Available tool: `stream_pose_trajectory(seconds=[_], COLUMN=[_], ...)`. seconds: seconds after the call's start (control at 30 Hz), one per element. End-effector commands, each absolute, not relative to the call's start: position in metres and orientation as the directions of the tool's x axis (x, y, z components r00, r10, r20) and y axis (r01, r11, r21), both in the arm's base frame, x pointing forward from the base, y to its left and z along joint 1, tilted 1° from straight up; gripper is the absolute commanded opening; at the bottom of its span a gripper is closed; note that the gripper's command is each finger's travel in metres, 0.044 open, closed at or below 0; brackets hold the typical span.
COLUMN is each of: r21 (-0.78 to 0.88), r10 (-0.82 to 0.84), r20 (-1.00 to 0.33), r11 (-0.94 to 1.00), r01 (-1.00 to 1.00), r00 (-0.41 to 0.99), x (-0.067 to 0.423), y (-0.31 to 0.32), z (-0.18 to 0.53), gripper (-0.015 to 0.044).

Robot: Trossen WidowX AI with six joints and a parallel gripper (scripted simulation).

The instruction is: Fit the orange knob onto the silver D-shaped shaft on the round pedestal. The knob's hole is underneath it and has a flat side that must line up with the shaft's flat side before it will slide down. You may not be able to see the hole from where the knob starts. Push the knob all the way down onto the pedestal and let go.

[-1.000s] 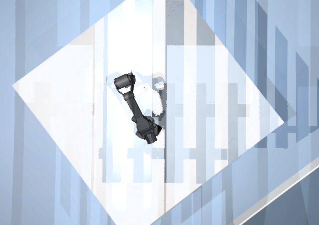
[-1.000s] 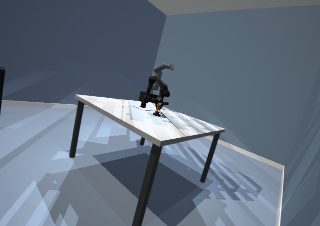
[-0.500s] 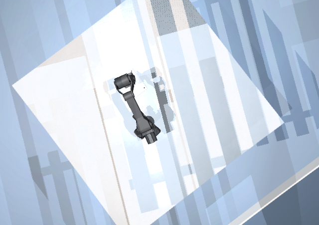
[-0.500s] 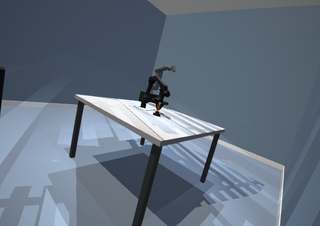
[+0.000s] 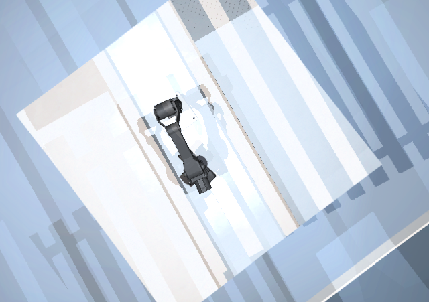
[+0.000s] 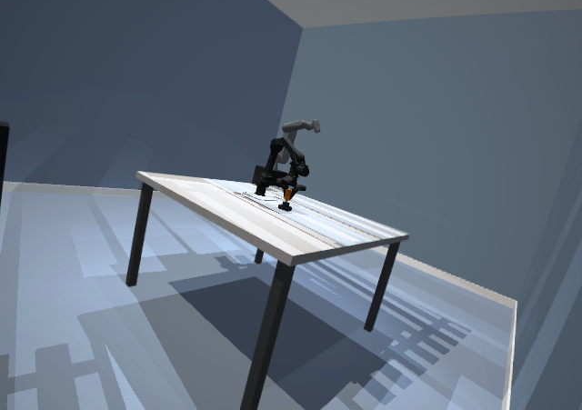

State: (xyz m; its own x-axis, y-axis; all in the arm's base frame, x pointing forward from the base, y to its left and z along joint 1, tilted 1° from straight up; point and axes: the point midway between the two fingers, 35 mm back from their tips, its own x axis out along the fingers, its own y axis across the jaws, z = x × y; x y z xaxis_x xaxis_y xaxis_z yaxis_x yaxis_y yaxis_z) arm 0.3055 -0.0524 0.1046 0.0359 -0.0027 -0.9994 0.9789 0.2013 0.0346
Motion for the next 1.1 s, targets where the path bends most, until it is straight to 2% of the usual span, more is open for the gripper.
stream_pose_trajectory(seconds=[0.0,1.07], r21=[0.038,0.039], r10=[-0.003,-0.003], r20=[-0.999,-0.999], r11=[0.214,0.196], r01=[0.976,0.980], r00=[0.040,0.040], x=[0.3064,0.3061], y=[-0.0526,-0.0528], z=[0.1043,0.1078], gripper=[0.0000,0.0000])
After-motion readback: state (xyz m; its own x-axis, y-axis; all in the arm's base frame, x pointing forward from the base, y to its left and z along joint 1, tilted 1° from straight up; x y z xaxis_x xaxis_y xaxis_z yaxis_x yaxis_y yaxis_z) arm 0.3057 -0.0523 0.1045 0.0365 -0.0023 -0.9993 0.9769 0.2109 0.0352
